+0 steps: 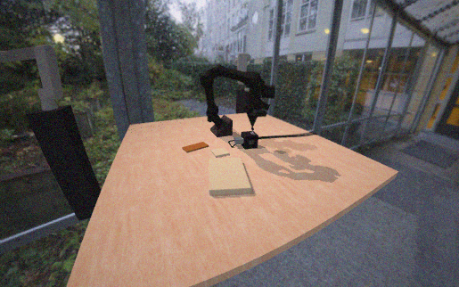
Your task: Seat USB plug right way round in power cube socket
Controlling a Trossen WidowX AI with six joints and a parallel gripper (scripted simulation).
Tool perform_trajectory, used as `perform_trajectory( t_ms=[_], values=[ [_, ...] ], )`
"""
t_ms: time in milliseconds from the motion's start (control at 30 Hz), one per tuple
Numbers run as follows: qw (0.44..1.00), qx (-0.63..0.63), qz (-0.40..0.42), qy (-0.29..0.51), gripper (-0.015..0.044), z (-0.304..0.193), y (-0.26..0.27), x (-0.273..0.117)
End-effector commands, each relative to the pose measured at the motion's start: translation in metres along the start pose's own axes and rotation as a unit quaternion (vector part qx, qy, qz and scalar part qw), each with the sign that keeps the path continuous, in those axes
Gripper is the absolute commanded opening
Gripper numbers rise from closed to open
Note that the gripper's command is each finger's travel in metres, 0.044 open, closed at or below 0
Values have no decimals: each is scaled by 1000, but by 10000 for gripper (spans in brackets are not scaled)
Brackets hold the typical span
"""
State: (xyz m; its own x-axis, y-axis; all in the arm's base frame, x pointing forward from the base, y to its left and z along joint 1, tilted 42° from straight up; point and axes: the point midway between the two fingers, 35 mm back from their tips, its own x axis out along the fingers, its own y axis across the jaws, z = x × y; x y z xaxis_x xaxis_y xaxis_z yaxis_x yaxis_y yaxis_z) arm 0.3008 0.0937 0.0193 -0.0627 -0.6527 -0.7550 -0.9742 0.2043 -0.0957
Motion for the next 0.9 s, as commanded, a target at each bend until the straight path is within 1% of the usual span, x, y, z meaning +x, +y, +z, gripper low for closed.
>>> perform_trajectory(
  t_ms=[0,600,867],
  values=[
    [1000,3,0,-3,0,1,-1,-3],
    [1000,5,0,-2,0,0,0,-13],
    [997,82,0,0,0,0,0,-12]
  ],
)
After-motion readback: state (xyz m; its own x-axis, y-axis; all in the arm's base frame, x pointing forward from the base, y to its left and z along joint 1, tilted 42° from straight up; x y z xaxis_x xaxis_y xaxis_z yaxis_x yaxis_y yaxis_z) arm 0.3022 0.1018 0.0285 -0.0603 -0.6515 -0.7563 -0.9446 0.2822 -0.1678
